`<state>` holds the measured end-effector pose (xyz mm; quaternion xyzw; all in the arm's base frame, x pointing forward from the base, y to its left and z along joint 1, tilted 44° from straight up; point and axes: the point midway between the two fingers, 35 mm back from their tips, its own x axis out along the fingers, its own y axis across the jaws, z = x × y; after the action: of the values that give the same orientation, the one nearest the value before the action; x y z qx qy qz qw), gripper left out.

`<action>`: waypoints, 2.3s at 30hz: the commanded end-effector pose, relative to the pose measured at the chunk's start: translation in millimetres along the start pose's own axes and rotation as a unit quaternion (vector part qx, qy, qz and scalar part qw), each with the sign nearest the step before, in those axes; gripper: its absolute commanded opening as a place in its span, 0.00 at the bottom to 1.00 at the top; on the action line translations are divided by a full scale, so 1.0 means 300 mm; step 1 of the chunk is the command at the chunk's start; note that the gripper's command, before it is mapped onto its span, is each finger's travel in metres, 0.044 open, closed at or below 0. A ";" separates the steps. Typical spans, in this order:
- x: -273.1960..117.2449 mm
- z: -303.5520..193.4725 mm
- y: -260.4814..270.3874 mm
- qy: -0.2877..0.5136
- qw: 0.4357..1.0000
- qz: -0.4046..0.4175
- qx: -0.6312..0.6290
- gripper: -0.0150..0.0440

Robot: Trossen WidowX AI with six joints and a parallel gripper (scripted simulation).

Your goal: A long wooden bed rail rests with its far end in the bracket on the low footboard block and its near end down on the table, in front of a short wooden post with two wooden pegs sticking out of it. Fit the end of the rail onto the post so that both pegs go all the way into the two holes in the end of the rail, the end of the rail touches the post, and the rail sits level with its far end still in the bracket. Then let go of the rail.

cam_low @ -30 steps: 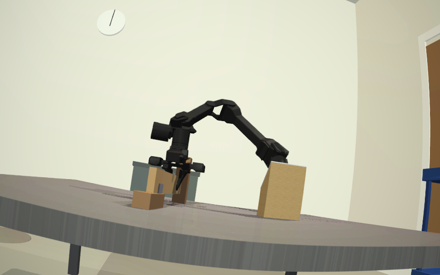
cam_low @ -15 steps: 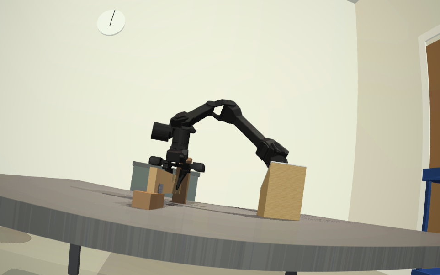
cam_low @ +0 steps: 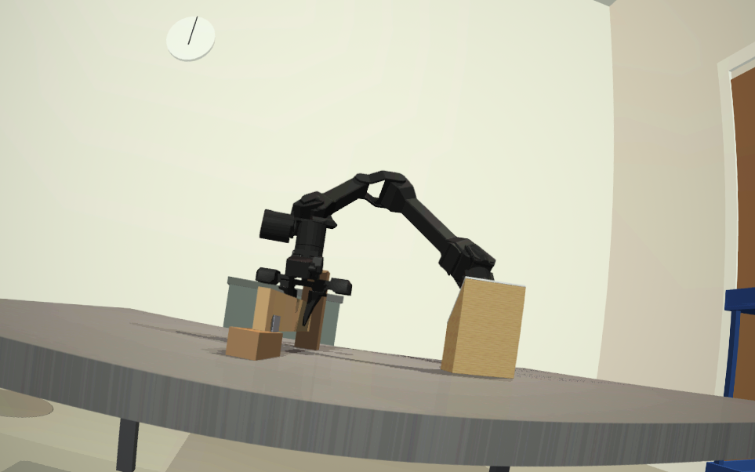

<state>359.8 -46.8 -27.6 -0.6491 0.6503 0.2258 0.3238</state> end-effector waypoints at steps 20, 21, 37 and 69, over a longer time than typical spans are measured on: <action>-0.005 -0.026 -0.003 -0.002 1.000 -0.003 -0.001 0.25; -0.004 -0.027 -0.003 -0.002 1.000 -0.003 -0.001 0.25; -0.003 -0.043 -0.003 -0.002 1.000 -0.003 -0.001 0.25; -0.007 -0.077 -0.003 -0.002 1.000 -0.003 -0.001 0.25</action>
<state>356.8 -62.5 -13.1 -0.6487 0.6504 0.2262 0.3239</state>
